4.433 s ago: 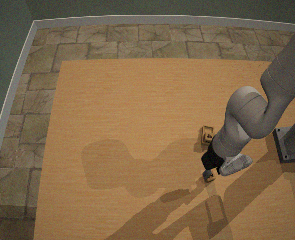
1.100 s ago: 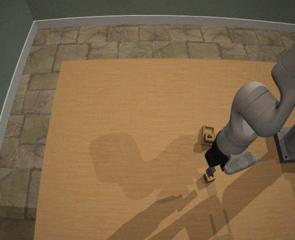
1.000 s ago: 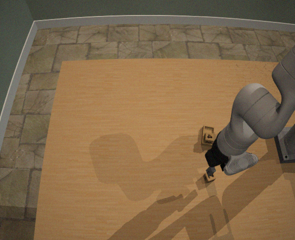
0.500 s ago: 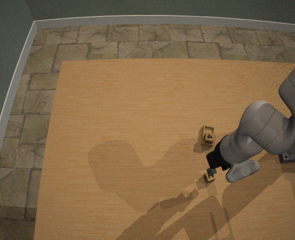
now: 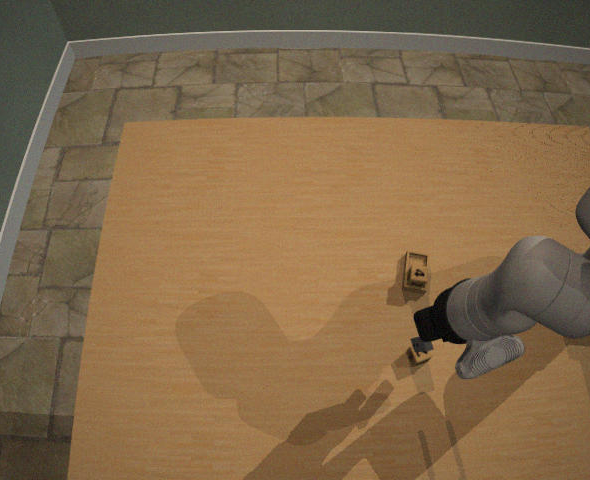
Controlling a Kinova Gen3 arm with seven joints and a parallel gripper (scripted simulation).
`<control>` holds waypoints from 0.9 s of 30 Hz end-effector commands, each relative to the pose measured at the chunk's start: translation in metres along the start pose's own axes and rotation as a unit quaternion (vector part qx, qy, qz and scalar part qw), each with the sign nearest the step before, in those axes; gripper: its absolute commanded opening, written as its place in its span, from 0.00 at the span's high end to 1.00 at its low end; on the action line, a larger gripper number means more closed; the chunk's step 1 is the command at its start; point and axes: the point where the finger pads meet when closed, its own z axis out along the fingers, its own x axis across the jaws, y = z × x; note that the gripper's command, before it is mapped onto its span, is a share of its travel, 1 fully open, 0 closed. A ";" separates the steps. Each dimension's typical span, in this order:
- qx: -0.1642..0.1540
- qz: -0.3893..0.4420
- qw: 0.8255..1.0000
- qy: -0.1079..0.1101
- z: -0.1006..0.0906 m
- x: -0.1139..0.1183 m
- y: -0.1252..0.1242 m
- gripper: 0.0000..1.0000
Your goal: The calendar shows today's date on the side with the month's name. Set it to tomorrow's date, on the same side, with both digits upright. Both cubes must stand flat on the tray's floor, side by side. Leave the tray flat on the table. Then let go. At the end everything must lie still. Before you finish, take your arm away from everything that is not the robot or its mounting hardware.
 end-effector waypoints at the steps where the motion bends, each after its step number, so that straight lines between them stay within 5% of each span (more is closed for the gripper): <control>1: 0.000 -0.006 1.000 0.002 -0.001 0.000 -0.004 0.13; 19: -0.011 -0.005 1.000 0.005 -0.002 0.002 -0.004 0.13; 27: -0.051 -0.006 0.999 -0.003 0.001 -0.001 -0.006 0.13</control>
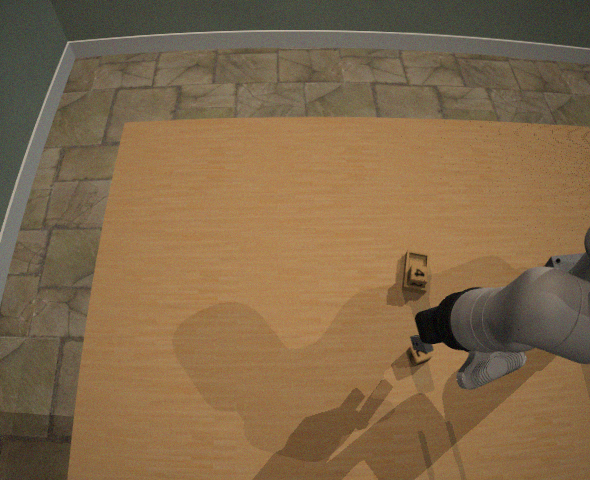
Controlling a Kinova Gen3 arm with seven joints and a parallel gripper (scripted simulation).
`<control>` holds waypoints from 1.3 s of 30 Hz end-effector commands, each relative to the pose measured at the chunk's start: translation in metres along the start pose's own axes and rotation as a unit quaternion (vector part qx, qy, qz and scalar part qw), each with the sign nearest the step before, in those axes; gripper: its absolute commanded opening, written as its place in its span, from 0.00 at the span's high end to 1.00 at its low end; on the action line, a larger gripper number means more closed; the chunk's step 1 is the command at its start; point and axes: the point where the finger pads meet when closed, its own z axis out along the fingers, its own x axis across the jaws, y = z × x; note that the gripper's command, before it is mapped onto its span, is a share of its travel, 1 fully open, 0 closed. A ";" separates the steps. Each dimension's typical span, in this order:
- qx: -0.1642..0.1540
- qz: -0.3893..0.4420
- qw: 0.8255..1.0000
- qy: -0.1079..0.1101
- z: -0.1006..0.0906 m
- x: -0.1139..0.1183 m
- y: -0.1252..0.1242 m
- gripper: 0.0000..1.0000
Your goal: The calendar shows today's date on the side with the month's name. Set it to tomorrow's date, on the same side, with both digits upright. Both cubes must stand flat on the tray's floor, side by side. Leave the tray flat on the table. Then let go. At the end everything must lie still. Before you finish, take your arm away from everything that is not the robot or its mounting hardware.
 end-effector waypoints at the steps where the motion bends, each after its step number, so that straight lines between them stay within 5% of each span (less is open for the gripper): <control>1: -0.016 -0.012 1.000 -0.001 0.001 -0.001 -0.008 0.13; 13: -0.088 -0.010 0.996 0.006 -0.001 0.001 -0.009 0.13; 25: -0.104 -0.009 0.995 0.008 -0.002 0.001 -0.009 0.13; 39: -0.225 -0.008 0.974 0.010 -0.001 0.001 -0.011 0.13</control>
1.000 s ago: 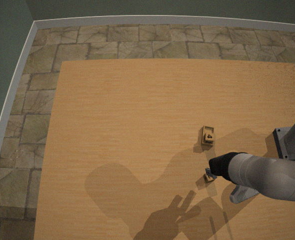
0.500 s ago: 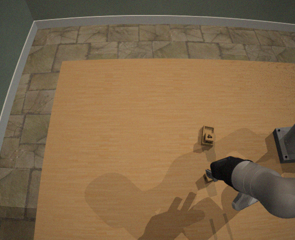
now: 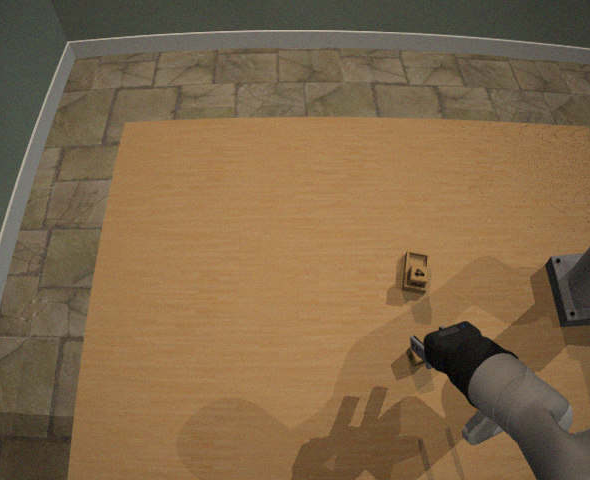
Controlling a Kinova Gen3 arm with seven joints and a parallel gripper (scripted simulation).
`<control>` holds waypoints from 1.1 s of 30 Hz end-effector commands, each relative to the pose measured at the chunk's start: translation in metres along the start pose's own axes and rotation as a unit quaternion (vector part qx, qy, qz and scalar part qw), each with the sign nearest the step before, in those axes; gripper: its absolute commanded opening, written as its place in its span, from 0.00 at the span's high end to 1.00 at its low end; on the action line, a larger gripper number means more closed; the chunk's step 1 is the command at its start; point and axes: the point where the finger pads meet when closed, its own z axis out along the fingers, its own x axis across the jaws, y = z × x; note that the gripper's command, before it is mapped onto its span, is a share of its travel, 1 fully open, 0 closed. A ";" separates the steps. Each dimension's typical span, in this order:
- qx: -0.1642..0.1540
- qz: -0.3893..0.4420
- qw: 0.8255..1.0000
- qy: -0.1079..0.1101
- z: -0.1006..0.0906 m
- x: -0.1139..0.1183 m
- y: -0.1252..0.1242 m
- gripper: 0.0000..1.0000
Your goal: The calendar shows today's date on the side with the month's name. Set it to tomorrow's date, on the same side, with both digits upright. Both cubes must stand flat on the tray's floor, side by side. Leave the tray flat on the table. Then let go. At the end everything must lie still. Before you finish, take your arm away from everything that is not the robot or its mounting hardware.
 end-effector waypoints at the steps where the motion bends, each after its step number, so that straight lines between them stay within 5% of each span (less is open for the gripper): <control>1: -0.010 -0.012 1.000 0.002 0.001 -0.003 -0.007 0.13; 33: -0.010 -0.012 1.000 0.002 0.007 -0.003 -0.013 0.13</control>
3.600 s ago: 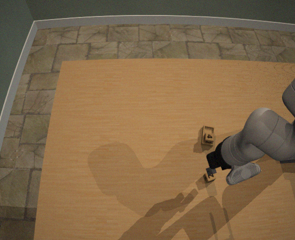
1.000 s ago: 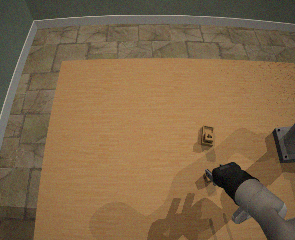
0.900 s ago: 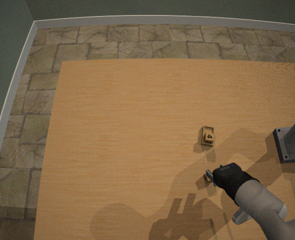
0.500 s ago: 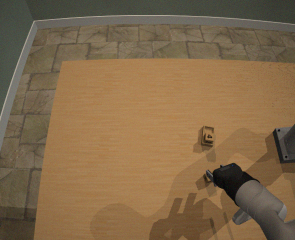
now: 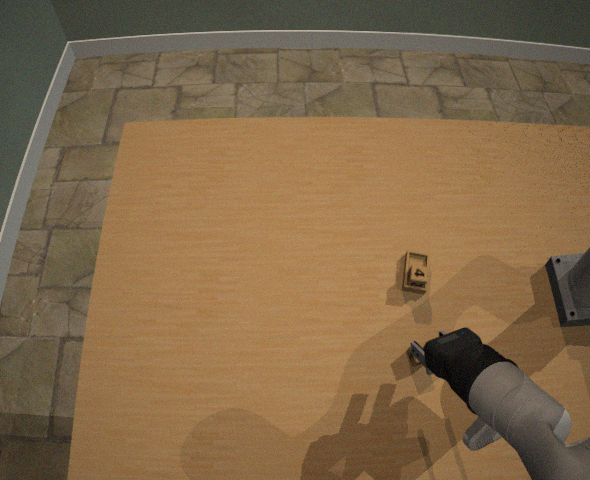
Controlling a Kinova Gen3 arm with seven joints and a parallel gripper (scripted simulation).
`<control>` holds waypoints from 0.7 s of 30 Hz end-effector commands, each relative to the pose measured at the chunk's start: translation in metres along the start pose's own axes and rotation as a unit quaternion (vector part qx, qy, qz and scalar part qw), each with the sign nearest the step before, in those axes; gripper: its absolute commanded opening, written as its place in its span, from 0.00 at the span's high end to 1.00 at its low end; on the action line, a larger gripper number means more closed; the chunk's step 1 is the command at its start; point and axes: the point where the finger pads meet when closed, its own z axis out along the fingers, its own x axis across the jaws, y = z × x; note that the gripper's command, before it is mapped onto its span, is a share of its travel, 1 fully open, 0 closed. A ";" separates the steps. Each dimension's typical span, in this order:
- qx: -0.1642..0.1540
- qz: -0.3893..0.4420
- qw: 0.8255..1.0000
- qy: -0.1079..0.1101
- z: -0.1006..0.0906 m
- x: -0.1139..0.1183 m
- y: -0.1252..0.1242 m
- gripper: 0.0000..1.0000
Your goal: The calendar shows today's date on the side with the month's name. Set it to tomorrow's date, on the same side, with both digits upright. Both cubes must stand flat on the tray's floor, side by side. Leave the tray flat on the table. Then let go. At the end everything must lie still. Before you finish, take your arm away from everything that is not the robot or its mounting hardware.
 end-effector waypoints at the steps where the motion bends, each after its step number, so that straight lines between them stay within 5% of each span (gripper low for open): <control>1: -0.001 -0.001 1.000 -0.001 0.003 -0.001 -0.002 0.13; 21: -0.001 -0.001 1.000 -0.001 0.023 -0.001 -0.022 0.13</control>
